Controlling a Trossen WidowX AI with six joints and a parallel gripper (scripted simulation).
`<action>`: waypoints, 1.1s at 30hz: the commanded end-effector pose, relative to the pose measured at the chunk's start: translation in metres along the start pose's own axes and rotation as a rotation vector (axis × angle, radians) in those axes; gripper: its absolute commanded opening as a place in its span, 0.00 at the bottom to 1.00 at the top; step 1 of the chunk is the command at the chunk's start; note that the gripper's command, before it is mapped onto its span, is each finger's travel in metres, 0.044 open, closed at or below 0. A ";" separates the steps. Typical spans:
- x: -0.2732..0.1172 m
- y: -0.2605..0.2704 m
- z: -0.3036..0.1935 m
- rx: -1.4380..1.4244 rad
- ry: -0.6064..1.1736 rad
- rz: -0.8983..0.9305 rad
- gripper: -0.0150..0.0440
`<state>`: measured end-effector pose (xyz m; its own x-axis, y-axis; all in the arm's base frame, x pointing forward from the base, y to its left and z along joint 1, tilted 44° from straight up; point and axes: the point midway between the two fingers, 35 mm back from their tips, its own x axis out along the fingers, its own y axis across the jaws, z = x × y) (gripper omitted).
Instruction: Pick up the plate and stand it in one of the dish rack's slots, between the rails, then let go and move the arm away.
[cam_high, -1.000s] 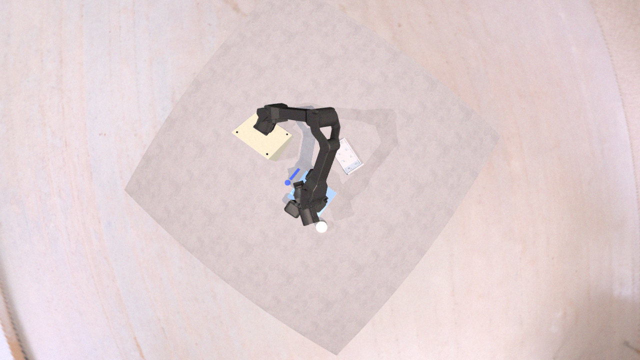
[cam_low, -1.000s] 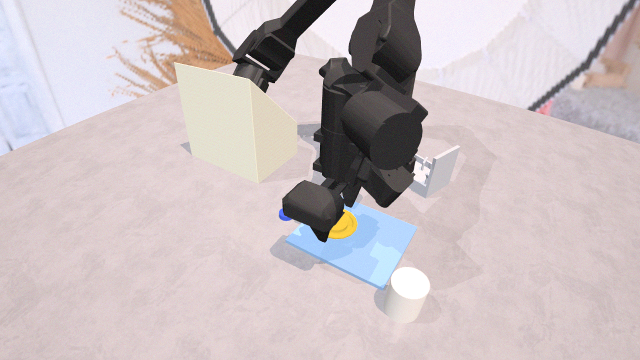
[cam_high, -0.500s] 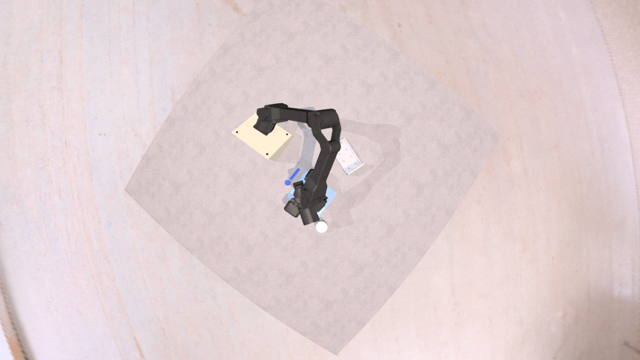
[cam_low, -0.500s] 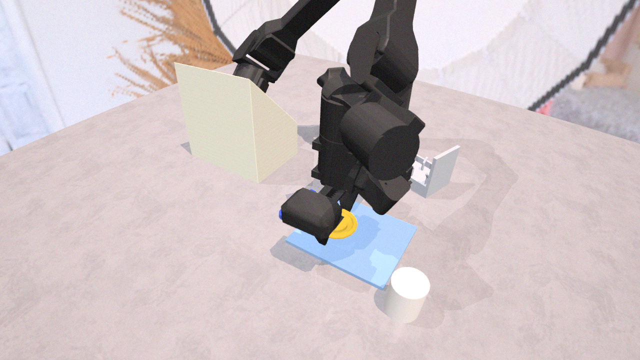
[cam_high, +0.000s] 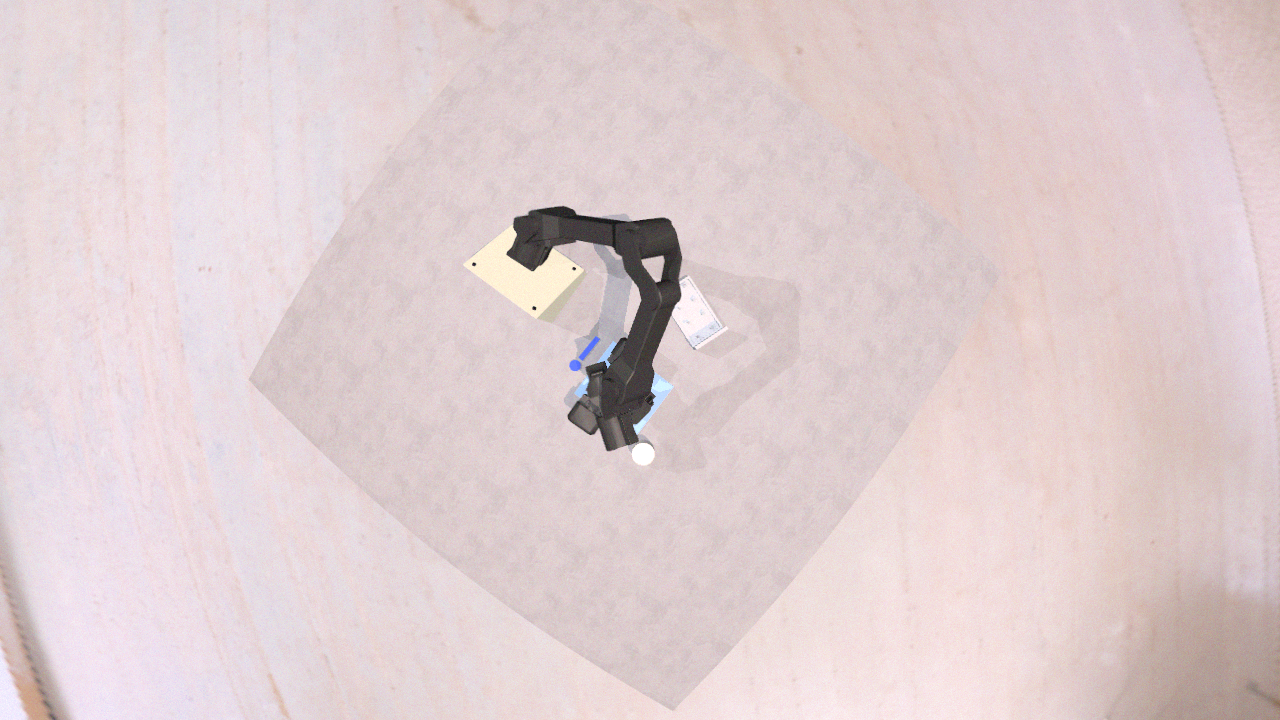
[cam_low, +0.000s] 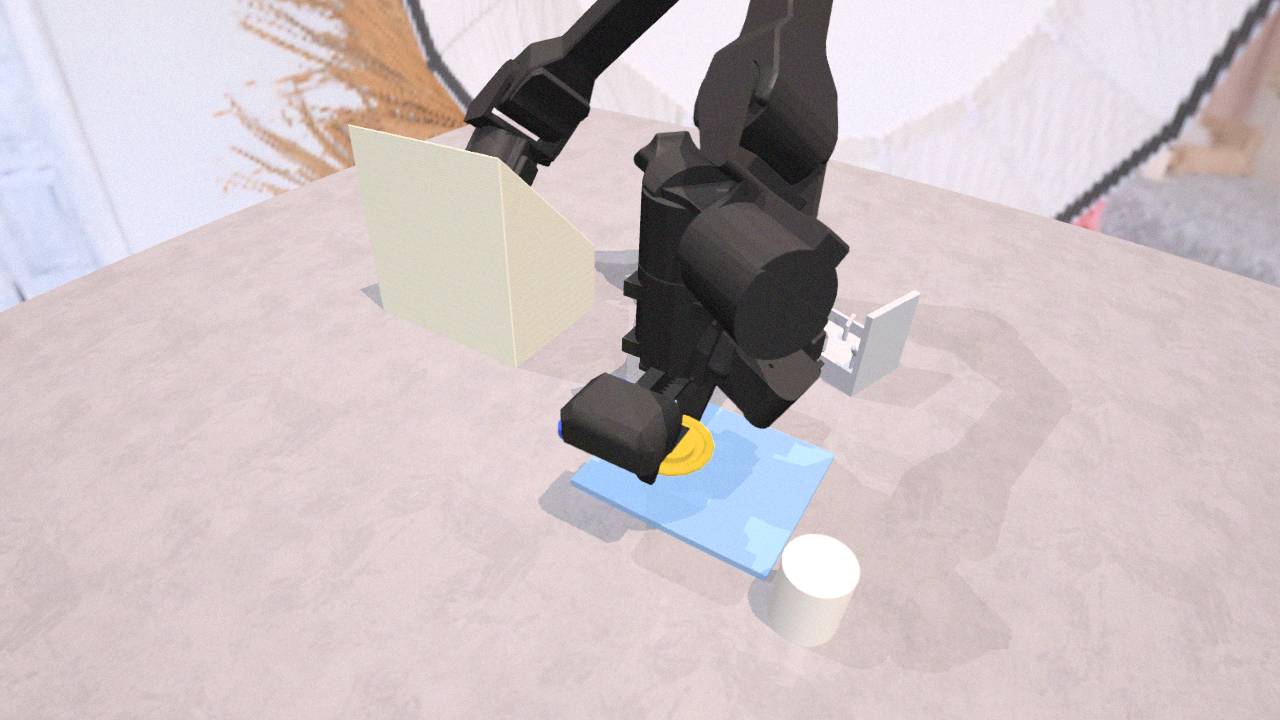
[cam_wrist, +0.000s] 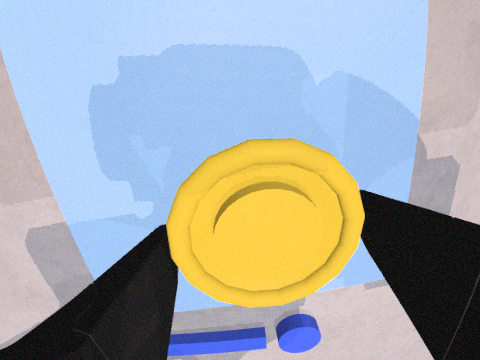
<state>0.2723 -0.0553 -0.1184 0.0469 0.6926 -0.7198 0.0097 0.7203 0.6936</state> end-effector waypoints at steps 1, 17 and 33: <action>-0.016 -0.003 0.006 -0.005 -0.009 -0.008 0.45; -0.101 -0.011 0.014 -0.003 -0.010 -0.017 0.25; -0.169 -0.012 0.014 -0.004 -0.005 -0.010 0.25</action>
<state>0.2794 -0.1717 -0.0138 0.0553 0.6864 -0.7251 0.0114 0.7258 0.6878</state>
